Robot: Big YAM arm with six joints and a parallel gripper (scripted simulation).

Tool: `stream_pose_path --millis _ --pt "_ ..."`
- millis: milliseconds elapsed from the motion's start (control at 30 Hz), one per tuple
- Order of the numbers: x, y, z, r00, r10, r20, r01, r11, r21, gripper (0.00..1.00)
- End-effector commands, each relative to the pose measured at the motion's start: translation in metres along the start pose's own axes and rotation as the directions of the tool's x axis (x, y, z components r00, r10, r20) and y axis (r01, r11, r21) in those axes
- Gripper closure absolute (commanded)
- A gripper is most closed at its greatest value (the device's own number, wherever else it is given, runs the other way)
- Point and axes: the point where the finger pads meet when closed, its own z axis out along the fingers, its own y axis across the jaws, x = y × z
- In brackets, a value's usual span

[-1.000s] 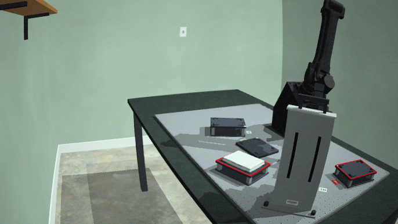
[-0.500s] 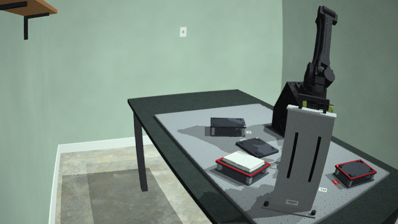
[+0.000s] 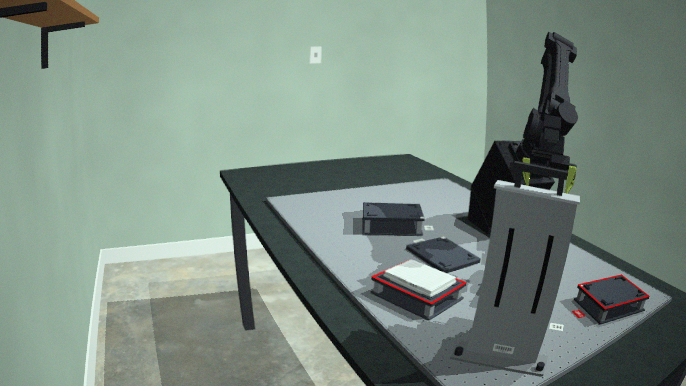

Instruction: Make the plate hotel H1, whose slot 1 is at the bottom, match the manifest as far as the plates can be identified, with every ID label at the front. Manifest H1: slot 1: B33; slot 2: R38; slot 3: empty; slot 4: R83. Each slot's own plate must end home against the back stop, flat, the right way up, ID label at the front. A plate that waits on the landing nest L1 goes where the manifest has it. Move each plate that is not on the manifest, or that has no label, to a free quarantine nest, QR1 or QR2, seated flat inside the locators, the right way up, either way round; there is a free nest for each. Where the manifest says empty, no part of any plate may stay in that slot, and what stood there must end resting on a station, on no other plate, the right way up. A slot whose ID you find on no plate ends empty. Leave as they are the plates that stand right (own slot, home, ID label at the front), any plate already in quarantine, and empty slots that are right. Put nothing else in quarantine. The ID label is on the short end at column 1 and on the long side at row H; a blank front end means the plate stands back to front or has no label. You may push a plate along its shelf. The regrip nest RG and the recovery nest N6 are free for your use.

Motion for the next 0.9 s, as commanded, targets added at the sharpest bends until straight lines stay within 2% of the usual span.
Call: stream_pose_path --millis 0,367,400,433,533,867 --pt "-0.034 0.01 -0.01 0.999 -0.019 0.044 0.019 1.0 -0.005 0.0" --pt "-0.055 0.011 -0.035 0.999 -0.027 0.047 0.027 1.0 -0.004 0.0" --pt "-0.052 0.012 -0.031 0.999 -0.042 0.02 0.042 0.999 -0.005 0.0" --pt "-0.05 0.021 -0.029 0.998 -0.068 0.004 0.068 0.997 -0.035 0.0" --pt "-0.051 0.024 -0.028 0.996 -0.088 -0.003 0.087 0.995 -0.042 0.0" --pt "-0.058 0.056 -0.018 0.956 -0.286 -0.068 0.275 0.952 -0.135 0.0"
